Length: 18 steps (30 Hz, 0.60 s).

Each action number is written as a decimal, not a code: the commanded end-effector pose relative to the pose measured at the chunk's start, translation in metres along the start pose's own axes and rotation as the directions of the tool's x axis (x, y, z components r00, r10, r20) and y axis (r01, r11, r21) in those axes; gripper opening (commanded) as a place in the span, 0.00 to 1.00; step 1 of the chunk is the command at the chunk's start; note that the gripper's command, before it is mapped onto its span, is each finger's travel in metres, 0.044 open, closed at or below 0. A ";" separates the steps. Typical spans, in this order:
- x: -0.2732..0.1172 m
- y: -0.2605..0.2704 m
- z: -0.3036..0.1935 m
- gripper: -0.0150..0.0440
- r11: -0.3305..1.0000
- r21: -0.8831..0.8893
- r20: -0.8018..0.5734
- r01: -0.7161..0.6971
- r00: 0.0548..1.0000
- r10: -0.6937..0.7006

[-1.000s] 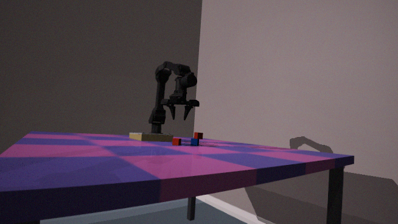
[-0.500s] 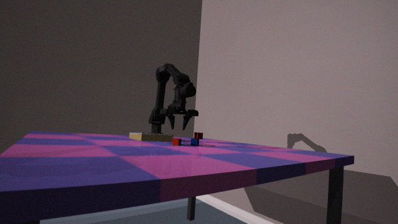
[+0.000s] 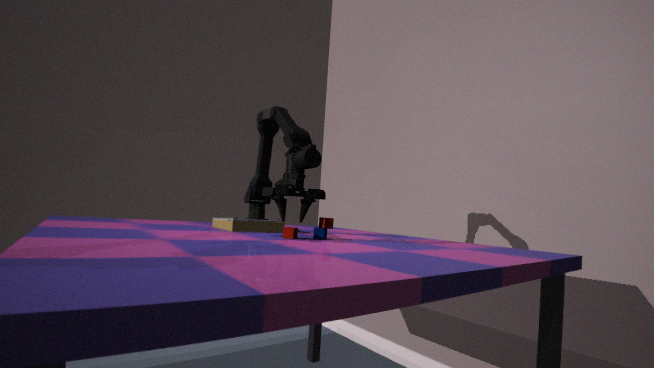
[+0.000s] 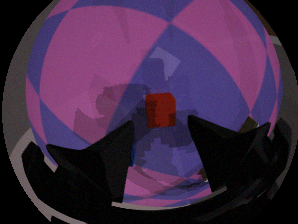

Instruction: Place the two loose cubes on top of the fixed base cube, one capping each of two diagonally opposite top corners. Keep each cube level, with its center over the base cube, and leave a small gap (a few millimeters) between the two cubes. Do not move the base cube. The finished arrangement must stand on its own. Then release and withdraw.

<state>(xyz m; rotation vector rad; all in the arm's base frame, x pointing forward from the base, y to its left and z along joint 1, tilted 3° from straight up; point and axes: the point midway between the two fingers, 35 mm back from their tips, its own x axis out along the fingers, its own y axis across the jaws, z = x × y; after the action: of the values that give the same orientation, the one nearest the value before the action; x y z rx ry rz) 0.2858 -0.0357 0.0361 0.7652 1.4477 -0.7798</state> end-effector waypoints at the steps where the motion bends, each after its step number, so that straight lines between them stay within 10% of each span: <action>1: 0.007 -0.002 0.000 0.70 1.000 0.005 0.001 0.006 1.000 -0.006; 18: 0.034 -0.002 0.000 0.70 1.000 0.005 0.001 0.006 1.000 -0.006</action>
<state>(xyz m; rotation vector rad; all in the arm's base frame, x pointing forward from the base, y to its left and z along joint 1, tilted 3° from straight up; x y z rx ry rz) 0.2859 -0.0359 0.0088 0.7661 1.4454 -0.7795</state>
